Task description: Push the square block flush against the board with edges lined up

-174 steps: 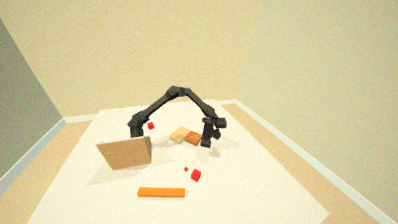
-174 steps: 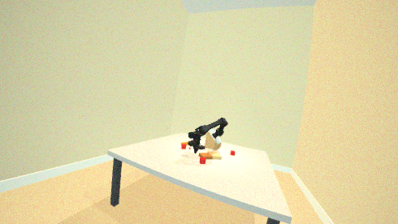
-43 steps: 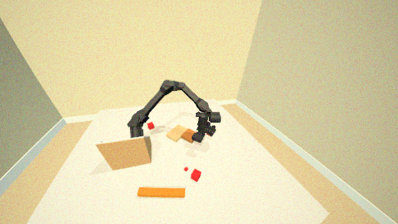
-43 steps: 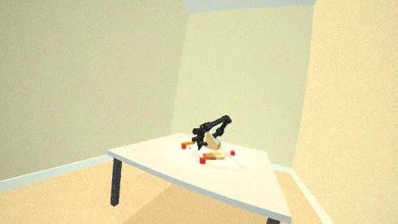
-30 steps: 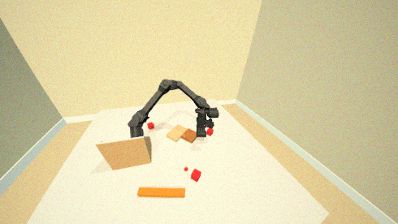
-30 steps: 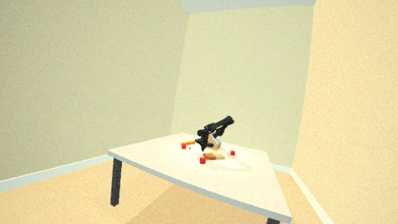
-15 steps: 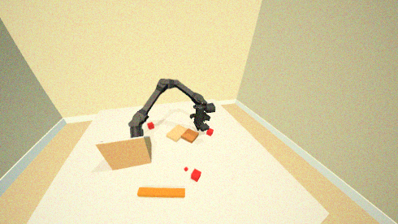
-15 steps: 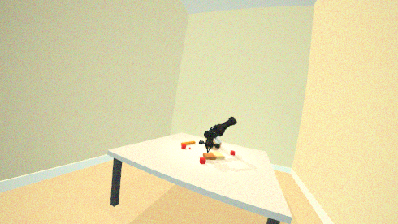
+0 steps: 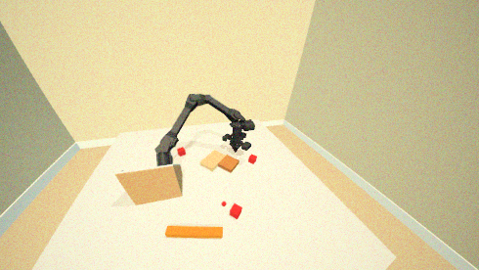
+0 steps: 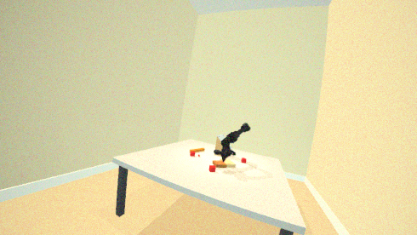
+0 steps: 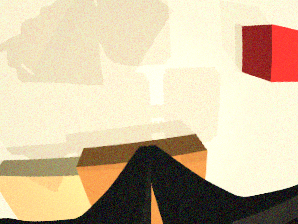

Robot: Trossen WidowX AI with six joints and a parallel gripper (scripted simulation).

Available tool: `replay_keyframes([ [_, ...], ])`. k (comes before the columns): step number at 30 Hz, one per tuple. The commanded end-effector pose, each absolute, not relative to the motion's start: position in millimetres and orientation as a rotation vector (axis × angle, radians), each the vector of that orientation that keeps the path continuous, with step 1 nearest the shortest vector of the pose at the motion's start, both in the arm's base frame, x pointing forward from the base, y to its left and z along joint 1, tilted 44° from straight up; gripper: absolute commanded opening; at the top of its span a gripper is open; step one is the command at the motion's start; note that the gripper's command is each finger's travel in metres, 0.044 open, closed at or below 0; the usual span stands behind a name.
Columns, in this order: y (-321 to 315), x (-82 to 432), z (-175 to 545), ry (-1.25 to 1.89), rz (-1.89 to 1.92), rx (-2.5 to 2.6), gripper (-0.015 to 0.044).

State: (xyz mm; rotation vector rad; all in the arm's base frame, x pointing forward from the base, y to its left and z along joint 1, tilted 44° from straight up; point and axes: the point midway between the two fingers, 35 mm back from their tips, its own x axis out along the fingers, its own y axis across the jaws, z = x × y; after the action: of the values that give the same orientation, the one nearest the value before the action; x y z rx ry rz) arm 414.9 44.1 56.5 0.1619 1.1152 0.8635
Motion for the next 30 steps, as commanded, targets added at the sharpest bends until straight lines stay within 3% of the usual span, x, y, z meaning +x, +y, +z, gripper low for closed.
replay_keyframes([
  [1,47,415,61,1.092,0.89,0.126,0.0],
  [8,85,423,22,1.09,0.891,0.128,0.0],
  [30,78,407,11,1.092,0.891,0.128,0.0],
])
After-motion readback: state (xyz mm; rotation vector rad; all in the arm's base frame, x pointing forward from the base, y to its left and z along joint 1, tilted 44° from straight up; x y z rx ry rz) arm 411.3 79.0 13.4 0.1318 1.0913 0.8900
